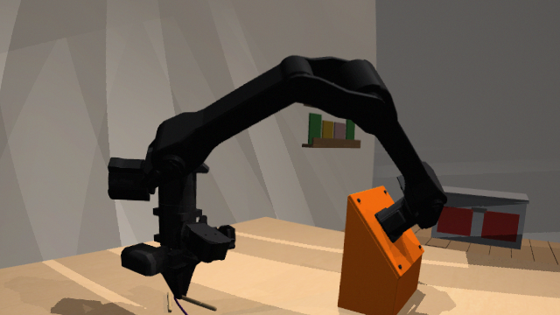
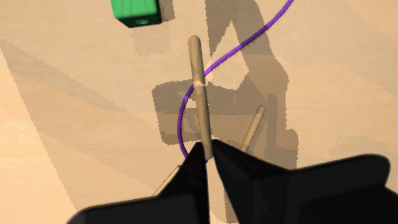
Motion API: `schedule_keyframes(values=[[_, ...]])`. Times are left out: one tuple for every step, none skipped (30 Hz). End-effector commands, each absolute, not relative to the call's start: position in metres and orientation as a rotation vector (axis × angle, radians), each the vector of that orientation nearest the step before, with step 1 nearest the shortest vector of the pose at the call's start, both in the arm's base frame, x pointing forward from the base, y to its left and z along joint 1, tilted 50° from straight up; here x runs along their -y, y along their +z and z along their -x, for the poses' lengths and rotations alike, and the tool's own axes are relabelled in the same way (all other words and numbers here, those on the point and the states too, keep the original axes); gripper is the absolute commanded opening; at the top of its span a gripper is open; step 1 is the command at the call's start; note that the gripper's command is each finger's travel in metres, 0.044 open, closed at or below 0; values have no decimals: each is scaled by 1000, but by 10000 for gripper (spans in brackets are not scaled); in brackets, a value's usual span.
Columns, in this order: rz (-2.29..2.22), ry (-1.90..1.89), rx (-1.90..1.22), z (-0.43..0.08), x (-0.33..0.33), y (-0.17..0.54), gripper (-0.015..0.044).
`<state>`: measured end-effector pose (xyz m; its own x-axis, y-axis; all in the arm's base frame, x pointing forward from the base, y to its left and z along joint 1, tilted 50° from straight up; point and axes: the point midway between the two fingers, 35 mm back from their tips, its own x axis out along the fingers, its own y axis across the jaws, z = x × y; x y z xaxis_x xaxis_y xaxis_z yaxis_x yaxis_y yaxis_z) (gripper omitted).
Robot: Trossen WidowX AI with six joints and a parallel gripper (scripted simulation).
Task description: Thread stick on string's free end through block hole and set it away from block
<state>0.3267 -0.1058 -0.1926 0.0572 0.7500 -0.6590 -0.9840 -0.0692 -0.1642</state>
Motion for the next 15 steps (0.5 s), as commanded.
schedule_keyframes(values=[[720,1499,-422,-329,110,-196,0],[720,1499,-422,-329,111,-197,0],[720,1499,-422,-330,112,-198,0],[720,1499,-422,-330,113,-199,0],[720,1499,-422,-330,114,-200,0],[720,1499,-422,-331,115,-201,0],[720,1499,-422,-331,116,-202,0],[720,1499,-422,-331,117,-203,0],[721,1499,-422,-331,118,-204,0],[721,1499,-422,-332,119,-204,0],[721,1498,-423,-332,119,-205,0],[721,1498,-423,-332,120,-206,0],[721,1498,-423,-332,121,-207,0],[721,1498,-423,-333,122,-208,0],[721,1498,-423,-333,123,-209,0]])
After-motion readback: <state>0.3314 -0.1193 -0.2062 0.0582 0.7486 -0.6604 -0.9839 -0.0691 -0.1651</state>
